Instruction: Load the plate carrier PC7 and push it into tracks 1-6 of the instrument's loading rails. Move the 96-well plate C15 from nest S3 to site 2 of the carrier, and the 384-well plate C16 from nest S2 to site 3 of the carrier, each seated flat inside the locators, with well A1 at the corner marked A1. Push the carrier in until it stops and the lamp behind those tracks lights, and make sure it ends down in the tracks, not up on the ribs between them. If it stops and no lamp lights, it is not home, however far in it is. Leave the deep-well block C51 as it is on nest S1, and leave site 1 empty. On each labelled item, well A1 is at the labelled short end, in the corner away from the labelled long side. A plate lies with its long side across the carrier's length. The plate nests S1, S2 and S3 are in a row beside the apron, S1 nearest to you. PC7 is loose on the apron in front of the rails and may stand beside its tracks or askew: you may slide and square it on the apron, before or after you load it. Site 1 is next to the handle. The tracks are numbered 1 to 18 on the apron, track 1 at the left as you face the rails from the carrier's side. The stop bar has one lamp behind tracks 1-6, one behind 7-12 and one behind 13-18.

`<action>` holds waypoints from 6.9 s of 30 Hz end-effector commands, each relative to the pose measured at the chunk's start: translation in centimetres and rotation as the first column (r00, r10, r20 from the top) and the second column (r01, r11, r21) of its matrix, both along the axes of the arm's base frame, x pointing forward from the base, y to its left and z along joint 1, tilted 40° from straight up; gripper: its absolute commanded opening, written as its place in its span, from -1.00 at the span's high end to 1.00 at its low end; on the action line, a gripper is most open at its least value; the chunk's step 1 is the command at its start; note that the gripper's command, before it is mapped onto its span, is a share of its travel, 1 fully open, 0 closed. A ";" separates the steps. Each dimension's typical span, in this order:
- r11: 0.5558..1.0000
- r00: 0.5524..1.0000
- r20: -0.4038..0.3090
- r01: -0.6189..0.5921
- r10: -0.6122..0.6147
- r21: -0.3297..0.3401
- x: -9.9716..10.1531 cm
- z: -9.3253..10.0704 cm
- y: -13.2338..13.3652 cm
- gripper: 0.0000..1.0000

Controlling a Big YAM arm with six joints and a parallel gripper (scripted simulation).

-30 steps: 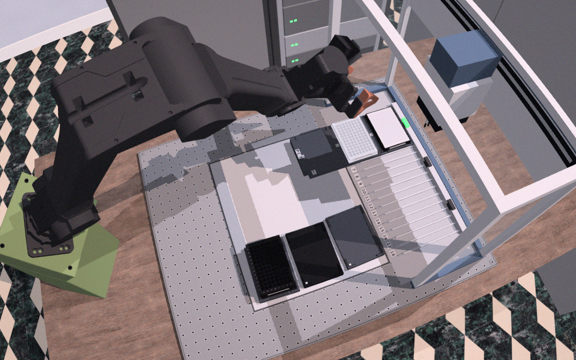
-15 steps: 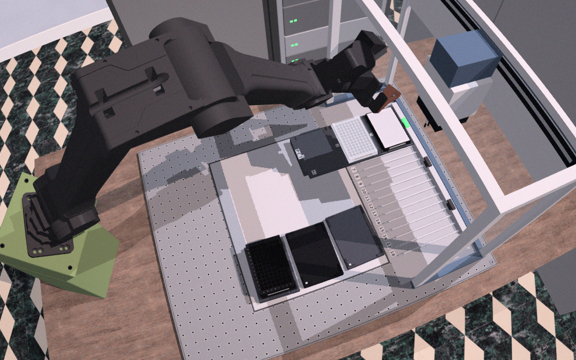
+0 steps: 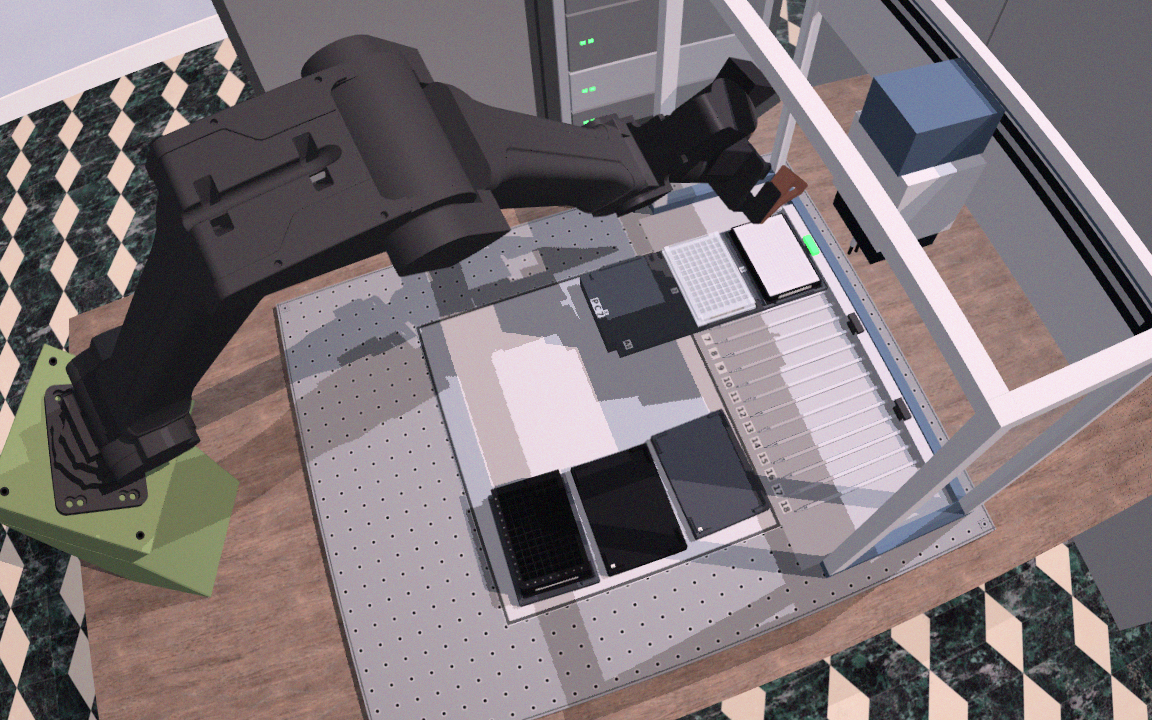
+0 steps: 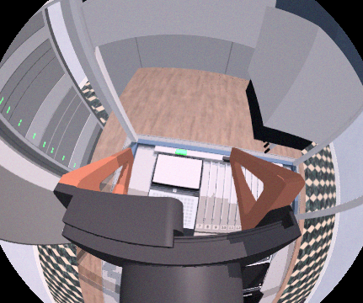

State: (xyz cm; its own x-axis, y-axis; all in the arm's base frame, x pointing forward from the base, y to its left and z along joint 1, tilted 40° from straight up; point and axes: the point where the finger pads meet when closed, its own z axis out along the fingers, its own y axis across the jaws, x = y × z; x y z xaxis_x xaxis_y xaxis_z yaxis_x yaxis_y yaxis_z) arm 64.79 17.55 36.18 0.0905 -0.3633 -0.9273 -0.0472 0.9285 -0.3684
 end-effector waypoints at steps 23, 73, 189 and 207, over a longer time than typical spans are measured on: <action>1.000 0.999 0.053 -0.013 0.012 0.019 -0.2 3.0 0.6 -1.00; 1.000 0.998 0.061 -0.024 0.022 0.018 -8.1 -2.4 0.9 -1.00; 0.907 0.528 -0.788 0.410 -0.318 -0.091 -23.1 -19.8 -16.2 -1.00; 0.907 0.528 -0.788 0.410 -0.318 -0.091 -23.1 -19.8 -16.2 -1.00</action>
